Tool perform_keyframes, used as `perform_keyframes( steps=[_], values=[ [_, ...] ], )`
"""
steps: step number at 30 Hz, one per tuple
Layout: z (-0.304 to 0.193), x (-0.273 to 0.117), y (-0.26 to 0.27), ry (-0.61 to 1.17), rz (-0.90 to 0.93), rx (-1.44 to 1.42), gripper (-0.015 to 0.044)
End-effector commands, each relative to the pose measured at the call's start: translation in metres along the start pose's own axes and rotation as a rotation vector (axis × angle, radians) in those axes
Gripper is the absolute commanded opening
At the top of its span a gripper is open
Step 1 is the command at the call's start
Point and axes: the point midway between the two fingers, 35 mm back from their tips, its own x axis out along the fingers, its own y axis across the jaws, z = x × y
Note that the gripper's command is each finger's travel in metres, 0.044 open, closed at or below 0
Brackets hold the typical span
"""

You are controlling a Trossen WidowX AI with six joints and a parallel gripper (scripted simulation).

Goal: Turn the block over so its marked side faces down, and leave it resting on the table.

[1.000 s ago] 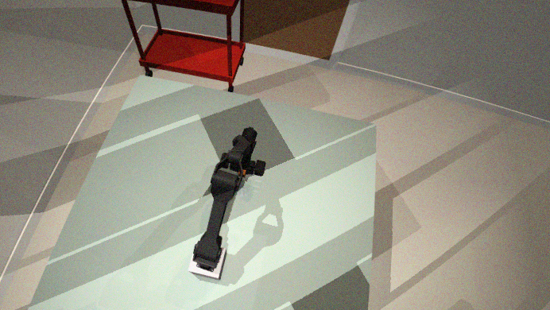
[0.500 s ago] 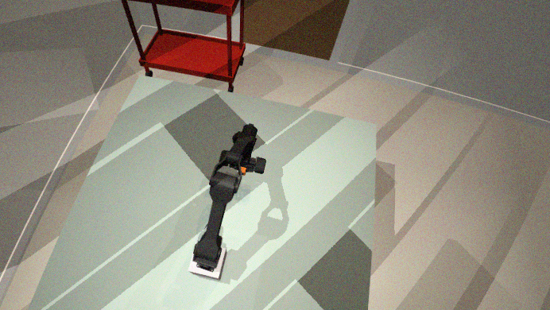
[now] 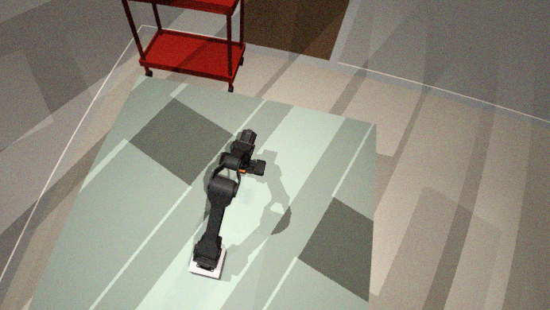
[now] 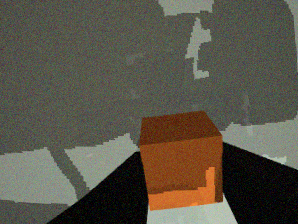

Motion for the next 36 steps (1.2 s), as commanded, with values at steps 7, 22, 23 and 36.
perform_keyframes(
  steps=[7, 22, 23, 36],
  values=[
    [-0.001, 0.0, 0.0, -0.143, 0.005, -0.002, 0.0],
    [-0.008, -0.004, 0.0, -0.349, 0.002, -0.006, 0.0],
    [-0.009, -0.004, 0.0, -0.351, 0.002, -0.006, 0.0],
    [-0.003, 0.019, 0.0, -0.512, 0.005, -0.001, 0.0]
  ],
)
